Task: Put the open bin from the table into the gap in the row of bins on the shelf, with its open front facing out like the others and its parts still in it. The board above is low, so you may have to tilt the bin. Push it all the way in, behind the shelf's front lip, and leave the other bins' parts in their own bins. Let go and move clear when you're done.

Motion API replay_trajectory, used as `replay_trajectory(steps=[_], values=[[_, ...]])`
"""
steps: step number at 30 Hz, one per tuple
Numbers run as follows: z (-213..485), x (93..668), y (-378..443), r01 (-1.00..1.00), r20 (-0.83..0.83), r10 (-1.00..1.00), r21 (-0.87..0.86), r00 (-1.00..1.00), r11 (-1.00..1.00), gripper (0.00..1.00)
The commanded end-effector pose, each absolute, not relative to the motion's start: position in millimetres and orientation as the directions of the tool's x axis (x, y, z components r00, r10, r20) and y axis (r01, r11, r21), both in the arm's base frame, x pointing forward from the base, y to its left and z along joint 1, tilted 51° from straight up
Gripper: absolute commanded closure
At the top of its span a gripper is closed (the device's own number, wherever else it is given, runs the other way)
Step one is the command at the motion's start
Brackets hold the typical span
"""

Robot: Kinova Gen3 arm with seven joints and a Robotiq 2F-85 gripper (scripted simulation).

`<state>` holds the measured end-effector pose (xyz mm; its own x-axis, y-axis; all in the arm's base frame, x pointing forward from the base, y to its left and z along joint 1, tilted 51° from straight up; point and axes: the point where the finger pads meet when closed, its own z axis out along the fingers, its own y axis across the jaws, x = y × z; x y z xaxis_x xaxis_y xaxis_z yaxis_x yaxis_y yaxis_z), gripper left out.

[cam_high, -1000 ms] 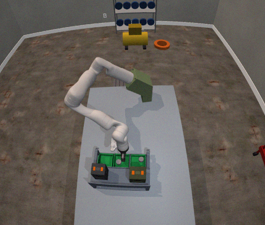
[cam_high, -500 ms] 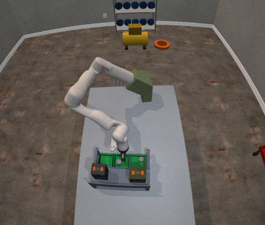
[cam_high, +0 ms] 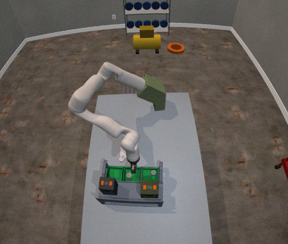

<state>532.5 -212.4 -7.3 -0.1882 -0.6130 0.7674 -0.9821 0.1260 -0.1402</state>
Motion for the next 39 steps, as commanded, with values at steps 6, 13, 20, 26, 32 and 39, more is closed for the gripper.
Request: replay_trajectory(steps=[6, 13, 20, 26, 32, 39], values=[[-1.1, 532.8, -203.9, -0.982, 0.767, -0.613, -0.140, -0.188, 0.125, 0.00], [12.5, 533.0, -186.8, -0.982, 0.767, -0.613, -0.140, -0.188, 0.126, 0.00], [33.2, 533.4, -161.1, -0.982, 0.767, -0.614, -0.140, -0.188, 0.125, 0.00], [33.2, 533.4, -161.1, -0.982, 0.767, -0.614, -0.140, -0.188, 0.125, 0.00], [39.6, 533.5, -153.2, -0.982, 0.767, -0.614, -0.140, -0.188, 0.126, 0.00], [41.2, 533.6, -151.1, -0.982, 0.767, -0.614, -0.140, -0.188, 0.125, 0.00]])
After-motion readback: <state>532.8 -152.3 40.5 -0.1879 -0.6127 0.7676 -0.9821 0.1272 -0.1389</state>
